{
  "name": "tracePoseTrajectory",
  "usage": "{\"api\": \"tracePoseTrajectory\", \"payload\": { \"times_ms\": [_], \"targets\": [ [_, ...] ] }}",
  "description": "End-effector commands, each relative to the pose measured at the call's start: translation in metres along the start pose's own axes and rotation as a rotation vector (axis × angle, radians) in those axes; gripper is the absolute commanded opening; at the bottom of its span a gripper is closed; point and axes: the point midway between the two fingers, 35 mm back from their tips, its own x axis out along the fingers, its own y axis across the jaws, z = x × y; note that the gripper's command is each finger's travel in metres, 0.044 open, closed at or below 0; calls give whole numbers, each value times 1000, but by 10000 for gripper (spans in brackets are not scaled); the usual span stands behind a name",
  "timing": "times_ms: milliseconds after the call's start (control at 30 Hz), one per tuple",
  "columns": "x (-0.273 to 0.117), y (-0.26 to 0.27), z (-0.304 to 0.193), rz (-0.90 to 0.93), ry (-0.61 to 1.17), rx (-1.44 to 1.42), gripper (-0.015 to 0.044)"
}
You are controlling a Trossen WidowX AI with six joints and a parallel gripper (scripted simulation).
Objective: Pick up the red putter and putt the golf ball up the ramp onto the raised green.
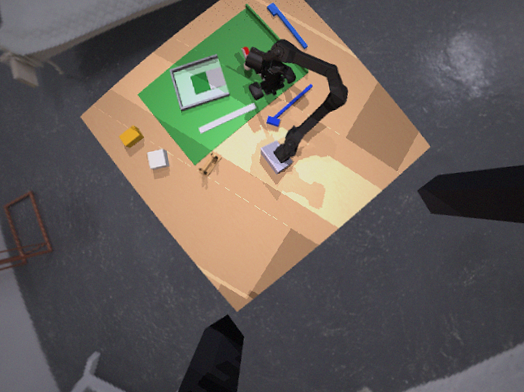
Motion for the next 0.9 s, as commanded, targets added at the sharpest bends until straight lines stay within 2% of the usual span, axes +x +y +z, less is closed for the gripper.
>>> {"api": "tracePoseTrajectory", "payload": {
  "times_ms": [0, 233, 533, 867],
  "targets": [
    [0, -16, -3, -22, -7, 107, 0],
    [3, -16, -2, -23, -6, 115, 0],
    [36, -17, -2, -29, -2, 188, 0],
    [48, -17, -2, -29, -2, 194, 0]
  ]
}}
